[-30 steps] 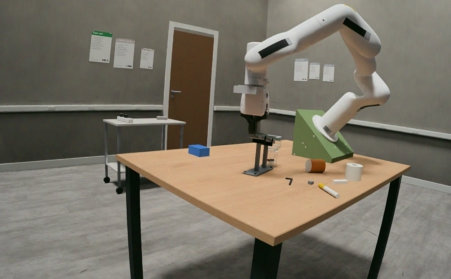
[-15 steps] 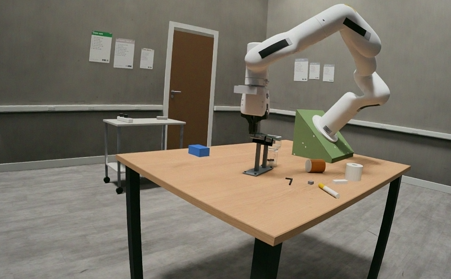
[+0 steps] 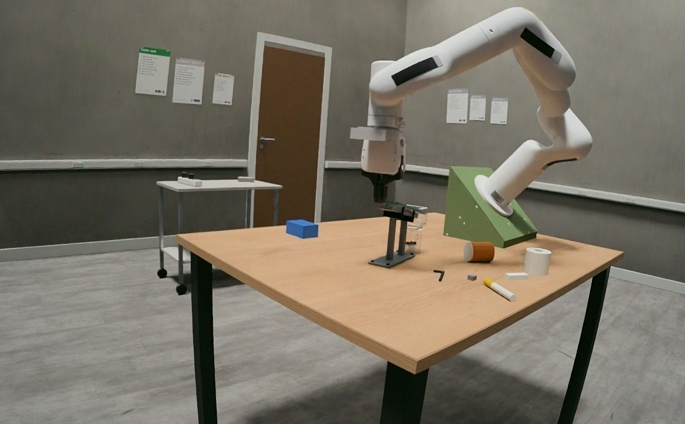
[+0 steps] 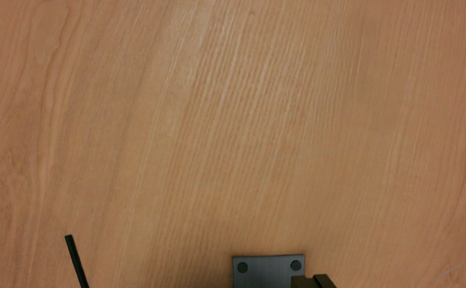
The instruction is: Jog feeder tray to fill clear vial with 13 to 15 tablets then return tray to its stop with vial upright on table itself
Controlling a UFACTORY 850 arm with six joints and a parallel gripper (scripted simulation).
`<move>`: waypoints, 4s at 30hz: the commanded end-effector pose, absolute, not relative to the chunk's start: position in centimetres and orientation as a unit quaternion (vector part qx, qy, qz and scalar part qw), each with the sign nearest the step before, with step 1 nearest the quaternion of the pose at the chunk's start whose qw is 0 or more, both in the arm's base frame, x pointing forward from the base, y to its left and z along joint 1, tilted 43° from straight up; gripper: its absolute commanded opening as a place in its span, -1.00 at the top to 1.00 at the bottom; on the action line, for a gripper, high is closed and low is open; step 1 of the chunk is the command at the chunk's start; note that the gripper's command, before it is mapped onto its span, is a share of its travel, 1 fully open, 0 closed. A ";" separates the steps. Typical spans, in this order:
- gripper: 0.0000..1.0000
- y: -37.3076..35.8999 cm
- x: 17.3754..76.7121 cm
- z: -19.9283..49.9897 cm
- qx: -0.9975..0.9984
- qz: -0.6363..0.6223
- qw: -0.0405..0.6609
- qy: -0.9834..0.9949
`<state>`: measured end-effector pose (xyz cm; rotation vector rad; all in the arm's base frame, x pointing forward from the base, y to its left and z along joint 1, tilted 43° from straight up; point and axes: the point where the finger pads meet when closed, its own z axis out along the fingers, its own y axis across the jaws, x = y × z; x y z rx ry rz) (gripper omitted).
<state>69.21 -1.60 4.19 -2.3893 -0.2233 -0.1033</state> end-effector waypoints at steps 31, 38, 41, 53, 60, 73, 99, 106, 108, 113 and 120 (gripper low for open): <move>1.00 -1.6 67.6 3.8 -0.928 -0.041 0.361 -0.087; 1.00 -1.6 67.1 3.6 -0.928 -0.041 0.361 -0.087; 1.00 -1.6 67.1 3.6 -0.928 -0.041 0.361 -0.087; 1.00 -1.6 67.0 3.6 -0.928 -0.041 0.361 -0.087; 1.00 -1.7 68.9 4.1 -0.928 -0.041 0.361 -0.087; 1.00 -1.7 69.3 4.3 -0.928 -0.041 0.361 -0.087; 1.00 -1.6 67.0 3.6 -0.928 -0.041 0.361 -0.087; 1.00 -1.6 67.0 3.6 -0.928 -0.041 0.361 -0.087; 1.00 -1.6 67.1 3.6 -0.928 -0.041 0.361 -0.087; 1.00 -1.7 69.3 4.3 -0.928 -0.041 0.361 -0.087; 1.00 -1.7 69.3 4.3 -0.928 -0.041 0.361 -0.087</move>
